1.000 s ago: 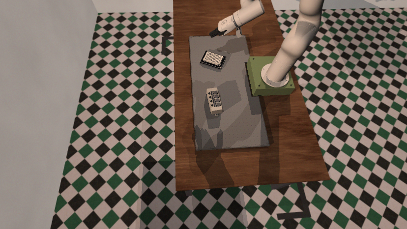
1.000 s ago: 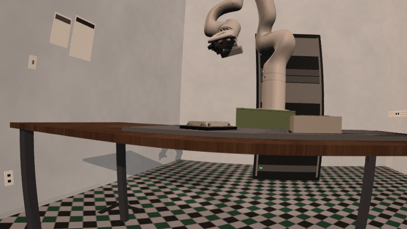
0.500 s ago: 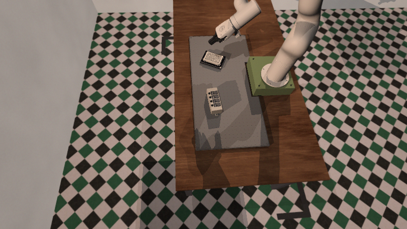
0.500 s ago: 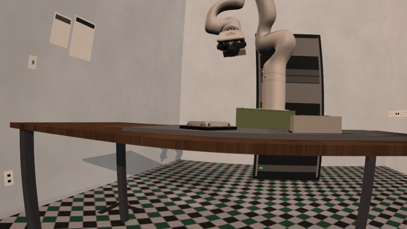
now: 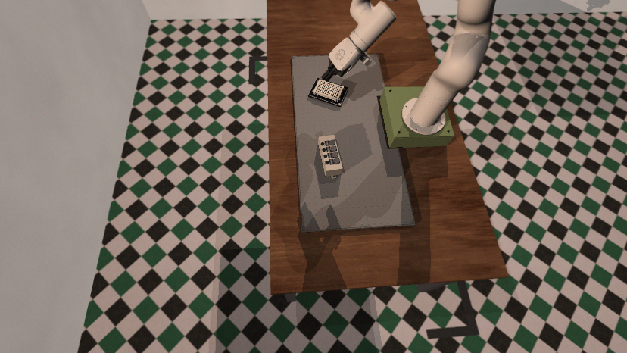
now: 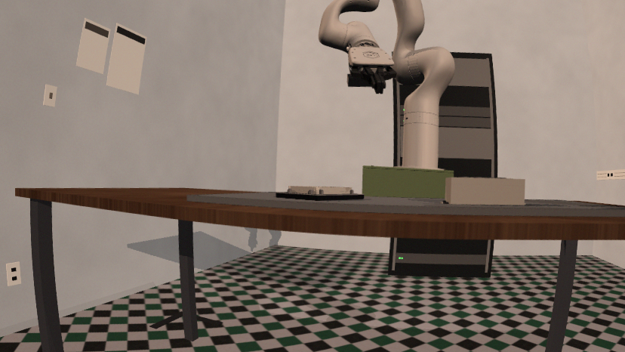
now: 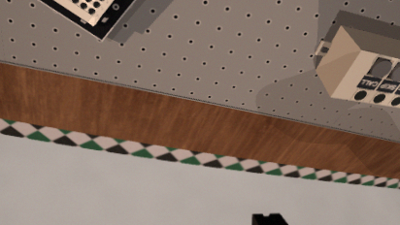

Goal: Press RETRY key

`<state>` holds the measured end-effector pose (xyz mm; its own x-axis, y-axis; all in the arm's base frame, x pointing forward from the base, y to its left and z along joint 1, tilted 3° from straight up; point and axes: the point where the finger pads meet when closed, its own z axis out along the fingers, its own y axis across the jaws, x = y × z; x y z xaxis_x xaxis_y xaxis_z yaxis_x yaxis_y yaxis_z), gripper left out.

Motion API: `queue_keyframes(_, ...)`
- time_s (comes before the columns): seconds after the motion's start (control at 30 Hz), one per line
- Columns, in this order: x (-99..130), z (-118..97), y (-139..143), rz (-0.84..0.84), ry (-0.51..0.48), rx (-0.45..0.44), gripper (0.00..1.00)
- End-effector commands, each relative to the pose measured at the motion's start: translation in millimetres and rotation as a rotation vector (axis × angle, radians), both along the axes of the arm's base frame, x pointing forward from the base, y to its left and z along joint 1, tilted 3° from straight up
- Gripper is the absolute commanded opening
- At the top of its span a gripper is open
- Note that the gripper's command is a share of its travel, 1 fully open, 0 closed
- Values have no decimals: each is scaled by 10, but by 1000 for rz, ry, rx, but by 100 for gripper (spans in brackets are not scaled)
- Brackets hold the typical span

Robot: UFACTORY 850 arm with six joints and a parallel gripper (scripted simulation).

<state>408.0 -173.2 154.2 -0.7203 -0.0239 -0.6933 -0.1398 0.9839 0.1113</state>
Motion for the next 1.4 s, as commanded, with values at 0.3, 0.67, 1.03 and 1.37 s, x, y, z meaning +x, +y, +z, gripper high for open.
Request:
queue_keyframes(0.3,26,-150,519,315,53,-72,0)
queue_keyframes(0.67,-28,-276,876,576,85,-143,0)
queue_keyframes(1.03,-125,-419,1204,878,109,-236,0)
queue_keyframes(1.37,-223,-565,1461,1130,116,-322,0)
